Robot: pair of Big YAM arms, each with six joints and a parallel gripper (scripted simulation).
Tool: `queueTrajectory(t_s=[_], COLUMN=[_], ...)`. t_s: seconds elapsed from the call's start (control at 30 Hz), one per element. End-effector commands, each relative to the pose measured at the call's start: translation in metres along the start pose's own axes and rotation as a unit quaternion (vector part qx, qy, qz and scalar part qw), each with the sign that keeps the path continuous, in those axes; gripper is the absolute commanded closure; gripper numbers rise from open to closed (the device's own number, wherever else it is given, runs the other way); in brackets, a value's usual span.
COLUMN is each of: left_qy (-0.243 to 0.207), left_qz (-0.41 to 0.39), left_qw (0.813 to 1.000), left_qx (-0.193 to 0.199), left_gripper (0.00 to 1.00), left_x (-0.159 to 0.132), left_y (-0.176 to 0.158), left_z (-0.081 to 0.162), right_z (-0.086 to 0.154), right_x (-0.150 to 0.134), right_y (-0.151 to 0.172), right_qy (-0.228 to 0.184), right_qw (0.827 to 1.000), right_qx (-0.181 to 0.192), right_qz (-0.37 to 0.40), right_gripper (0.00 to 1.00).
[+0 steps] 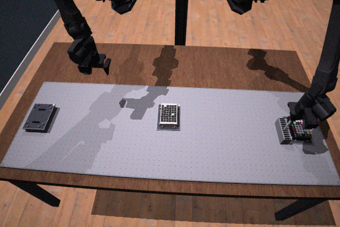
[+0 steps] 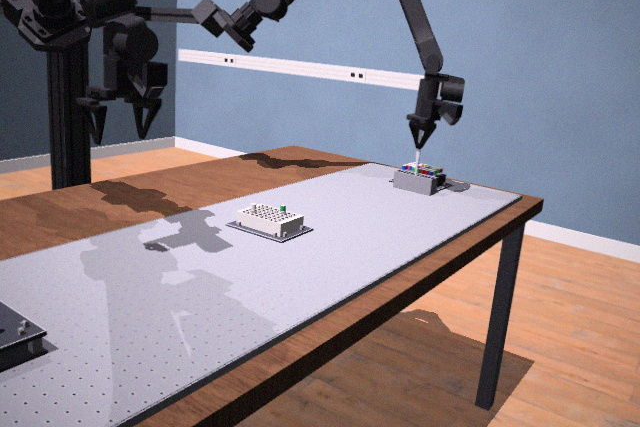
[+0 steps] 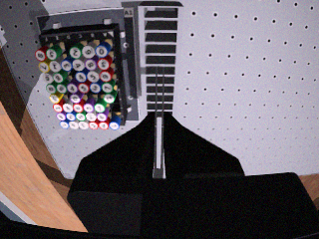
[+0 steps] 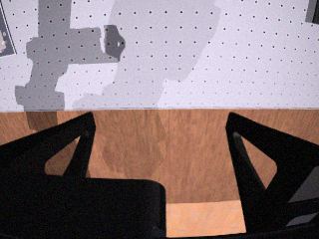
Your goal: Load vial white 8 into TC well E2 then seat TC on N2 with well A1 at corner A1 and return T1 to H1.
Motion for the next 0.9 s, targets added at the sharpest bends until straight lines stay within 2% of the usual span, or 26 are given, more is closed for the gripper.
queueTrajectory(t_s=[0.0,0.87], left_qy=[0.002,0.002], left_qz=[0.0,0.0], left_qw=[1.0,1.0], left_qx=[0.002,0.002], left_gripper=[0.93,0.93], left_x=[0.0026,0.0037], left_y=[0.0053,0.005], left_z=[-0.0157,-0.0211], right_z=[0.0025,0.0025], right_x=[0.0045,0.0045], right_y=[-0.001,-0.001], right_qy=[-0.008,-0.008], right_qw=[1.0,1.0], right_qx=[-0.001,-0.001], right_qz=[0.005,0.005], right_gripper=[0.0,0.0])
Point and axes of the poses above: on each arm, the point where the finger pads meet when closed, its own z axis back along the fingers, its own y axis across the jaws, x = y × z, the point moved 10 cm from there along z, back along the fingers, and after that the axes turned 9 degrees about z, right-handed, at the moved point
